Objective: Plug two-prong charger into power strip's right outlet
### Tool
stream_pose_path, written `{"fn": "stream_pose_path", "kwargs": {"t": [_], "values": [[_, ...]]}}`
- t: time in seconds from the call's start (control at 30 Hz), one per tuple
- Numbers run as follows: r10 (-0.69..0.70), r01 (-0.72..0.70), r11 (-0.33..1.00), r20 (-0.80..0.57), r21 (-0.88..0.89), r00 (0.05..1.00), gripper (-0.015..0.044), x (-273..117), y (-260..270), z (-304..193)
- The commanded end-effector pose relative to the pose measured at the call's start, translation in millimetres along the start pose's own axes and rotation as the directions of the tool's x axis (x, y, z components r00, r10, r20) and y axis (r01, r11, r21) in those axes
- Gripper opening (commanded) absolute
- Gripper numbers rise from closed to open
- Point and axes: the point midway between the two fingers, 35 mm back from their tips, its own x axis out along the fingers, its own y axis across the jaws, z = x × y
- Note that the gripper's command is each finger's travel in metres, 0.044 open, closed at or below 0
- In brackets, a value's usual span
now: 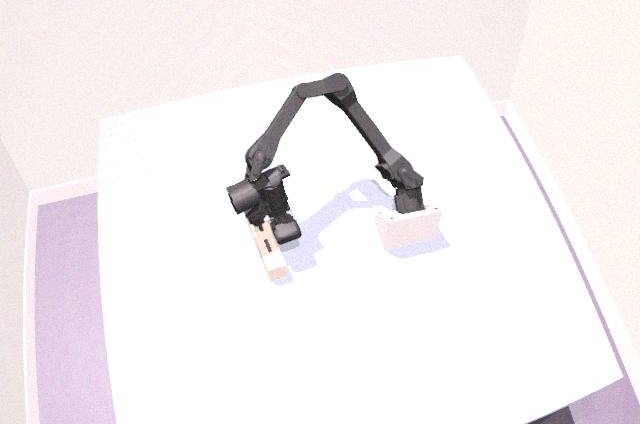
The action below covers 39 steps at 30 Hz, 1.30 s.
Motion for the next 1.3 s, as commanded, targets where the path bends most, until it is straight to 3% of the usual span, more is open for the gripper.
{"fn": "stream_pose_path", "kwargs": {"t": [0.0,1.27], "values": [[-0.002,0.002,1.000,0.012,0.010,1.000,0.0000,-0.8,-1.0,6.2],[-0.002,0.002,1.000,0.012,0.010,1.000,0.0000,-0.2,-1.5,13.8]]}}
